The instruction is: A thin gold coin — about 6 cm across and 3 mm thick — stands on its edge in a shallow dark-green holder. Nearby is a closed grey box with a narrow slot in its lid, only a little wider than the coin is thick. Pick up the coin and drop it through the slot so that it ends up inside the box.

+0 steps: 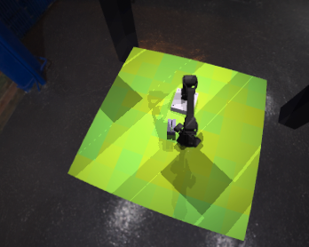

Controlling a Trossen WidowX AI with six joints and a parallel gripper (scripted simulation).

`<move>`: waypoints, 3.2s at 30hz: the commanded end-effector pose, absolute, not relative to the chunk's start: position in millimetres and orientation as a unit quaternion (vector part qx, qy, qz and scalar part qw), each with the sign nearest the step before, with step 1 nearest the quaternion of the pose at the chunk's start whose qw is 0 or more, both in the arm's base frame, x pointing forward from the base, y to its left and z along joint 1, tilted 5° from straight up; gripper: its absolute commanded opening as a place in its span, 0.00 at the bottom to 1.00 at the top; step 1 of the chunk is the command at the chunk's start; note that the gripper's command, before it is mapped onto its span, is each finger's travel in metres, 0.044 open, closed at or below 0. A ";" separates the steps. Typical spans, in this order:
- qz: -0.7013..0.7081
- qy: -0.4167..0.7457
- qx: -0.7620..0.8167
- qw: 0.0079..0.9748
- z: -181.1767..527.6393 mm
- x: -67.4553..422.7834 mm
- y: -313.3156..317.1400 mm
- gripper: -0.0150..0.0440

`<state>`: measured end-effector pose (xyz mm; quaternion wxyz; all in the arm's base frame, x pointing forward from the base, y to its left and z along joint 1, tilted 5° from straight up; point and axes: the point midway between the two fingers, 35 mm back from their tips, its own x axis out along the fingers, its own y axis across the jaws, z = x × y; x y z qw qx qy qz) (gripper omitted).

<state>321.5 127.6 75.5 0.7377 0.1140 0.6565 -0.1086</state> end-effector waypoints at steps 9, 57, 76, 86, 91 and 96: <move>-0.109 0.657 0.111 0.738 54.4 324.1 126.8 0.53; -0.110 0.657 0.112 0.737 8.3 327.0 125.8 0.25; -0.110 0.657 0.112 0.737 53.6 325.5 128.2 0.25; -0.110 0.657 0.113 0.737 78.8 321.8 128.3 0.25; -0.110 0.657 0.113 0.737 91.4 319.2 128.0 0.25; -0.110 0.657 0.113 0.737 102.3 316.5 127.6 0.25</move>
